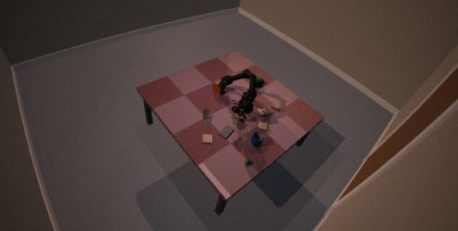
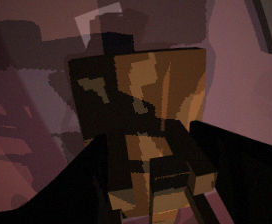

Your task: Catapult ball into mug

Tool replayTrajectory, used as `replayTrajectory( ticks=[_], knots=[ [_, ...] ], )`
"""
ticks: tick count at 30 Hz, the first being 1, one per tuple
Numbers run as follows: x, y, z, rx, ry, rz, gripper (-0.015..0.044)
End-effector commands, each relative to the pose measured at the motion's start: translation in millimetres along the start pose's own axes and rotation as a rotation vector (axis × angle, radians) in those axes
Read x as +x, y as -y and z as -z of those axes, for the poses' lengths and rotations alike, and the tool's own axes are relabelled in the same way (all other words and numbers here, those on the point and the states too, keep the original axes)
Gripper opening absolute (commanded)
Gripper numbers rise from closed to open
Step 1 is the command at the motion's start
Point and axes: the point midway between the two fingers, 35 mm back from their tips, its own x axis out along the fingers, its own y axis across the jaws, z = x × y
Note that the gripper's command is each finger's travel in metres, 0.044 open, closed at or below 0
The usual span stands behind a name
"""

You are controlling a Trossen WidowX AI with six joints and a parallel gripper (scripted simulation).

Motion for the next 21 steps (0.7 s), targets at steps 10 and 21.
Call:
replayTrajectory(
  ticks=[10, 21],
  knots=[
    [20, 0, 0, 0.009, 0.006, -0.002, 0.0],
    [28, 0, 0, 0.002, 0.0, -0.001, 0.0]
  ],
)
